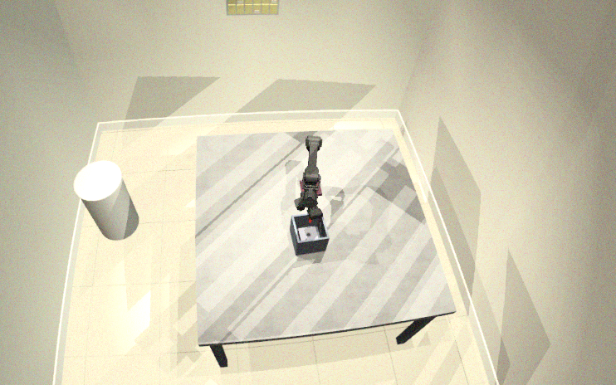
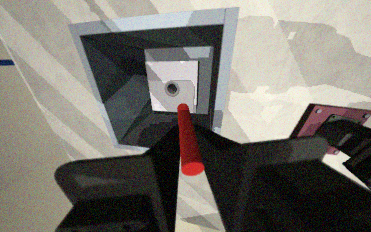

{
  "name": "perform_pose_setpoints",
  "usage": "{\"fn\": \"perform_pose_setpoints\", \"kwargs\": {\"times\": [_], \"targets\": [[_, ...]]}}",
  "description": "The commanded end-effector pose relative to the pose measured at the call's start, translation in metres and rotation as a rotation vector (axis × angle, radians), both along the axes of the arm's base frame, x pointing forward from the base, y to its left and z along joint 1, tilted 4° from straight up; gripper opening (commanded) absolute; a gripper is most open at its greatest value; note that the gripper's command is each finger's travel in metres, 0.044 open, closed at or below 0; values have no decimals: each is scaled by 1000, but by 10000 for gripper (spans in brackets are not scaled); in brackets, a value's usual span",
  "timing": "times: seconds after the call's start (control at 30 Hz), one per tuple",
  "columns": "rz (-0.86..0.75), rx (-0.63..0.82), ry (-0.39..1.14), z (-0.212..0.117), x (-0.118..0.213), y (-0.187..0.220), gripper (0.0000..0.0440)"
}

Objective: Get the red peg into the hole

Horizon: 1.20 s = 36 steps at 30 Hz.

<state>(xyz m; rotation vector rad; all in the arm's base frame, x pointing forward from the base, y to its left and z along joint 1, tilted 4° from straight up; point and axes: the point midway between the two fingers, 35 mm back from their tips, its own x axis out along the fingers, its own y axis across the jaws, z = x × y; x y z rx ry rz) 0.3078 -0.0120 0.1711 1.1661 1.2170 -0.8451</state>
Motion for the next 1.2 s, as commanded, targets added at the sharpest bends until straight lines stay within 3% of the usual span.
{"fn": "perform_pose_setpoints", "kwargs": {"times": [0.0, 0.93, 1.1, 1.17], "targets": [[11, 9, 12, -9, 5, -4, 0], [126, 50, 60, -84, 38, -5, 3], [144, 50, 86, -93, 36, -6, 127], [144, 53, 97, -93, 35, -7, 142]]}}
